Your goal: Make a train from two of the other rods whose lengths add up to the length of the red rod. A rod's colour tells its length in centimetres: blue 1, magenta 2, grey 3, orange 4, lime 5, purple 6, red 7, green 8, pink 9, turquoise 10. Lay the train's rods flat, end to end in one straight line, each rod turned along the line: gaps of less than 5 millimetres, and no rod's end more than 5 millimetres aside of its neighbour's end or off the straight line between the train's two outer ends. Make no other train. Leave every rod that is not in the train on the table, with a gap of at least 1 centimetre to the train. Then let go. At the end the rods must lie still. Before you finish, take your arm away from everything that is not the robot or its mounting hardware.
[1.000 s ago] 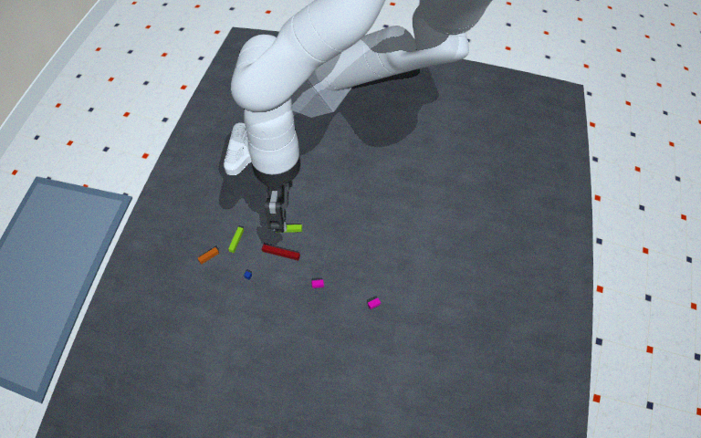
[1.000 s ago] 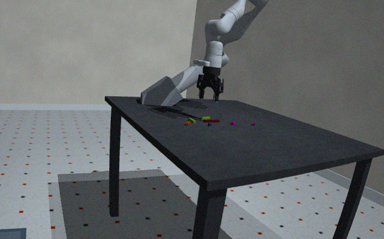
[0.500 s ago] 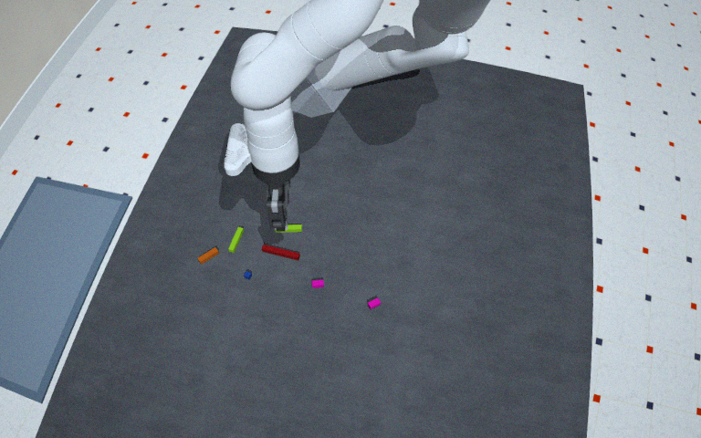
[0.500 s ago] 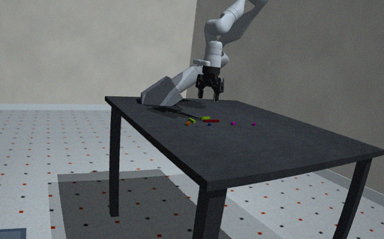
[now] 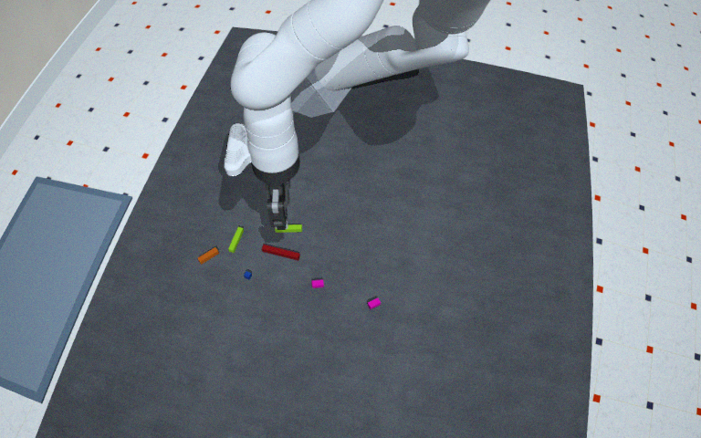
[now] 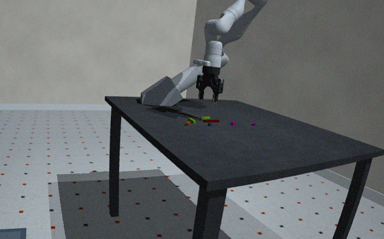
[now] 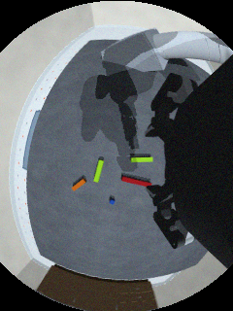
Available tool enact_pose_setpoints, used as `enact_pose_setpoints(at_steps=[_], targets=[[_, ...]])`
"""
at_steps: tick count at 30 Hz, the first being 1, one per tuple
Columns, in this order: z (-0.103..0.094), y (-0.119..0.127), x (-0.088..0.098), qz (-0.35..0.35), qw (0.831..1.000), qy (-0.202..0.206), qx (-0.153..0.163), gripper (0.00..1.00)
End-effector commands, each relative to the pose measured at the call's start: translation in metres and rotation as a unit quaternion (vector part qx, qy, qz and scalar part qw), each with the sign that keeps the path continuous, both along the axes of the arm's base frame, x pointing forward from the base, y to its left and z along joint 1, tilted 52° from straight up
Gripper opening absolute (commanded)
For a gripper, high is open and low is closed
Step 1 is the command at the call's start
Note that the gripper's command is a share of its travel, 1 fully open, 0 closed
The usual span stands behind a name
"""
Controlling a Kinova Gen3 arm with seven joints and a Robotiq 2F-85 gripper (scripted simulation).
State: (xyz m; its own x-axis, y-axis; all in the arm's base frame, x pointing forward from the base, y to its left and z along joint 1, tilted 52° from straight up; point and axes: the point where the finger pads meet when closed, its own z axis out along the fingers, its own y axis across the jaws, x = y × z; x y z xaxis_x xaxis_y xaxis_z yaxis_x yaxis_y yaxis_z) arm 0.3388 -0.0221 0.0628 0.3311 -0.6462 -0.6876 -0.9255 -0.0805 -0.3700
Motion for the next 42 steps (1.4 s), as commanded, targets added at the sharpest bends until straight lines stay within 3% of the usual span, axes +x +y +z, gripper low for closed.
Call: enact_pose_setpoints(at_steps=[1, 42], targets=[[-0.0014, -0.0006, -0.0006, -0.001, 1.0, -0.001, 0.0, 0.24], [-0.0042, 0.003, 0.0001, -0.001, 1.0, -0.001, 0.0, 0.24]])
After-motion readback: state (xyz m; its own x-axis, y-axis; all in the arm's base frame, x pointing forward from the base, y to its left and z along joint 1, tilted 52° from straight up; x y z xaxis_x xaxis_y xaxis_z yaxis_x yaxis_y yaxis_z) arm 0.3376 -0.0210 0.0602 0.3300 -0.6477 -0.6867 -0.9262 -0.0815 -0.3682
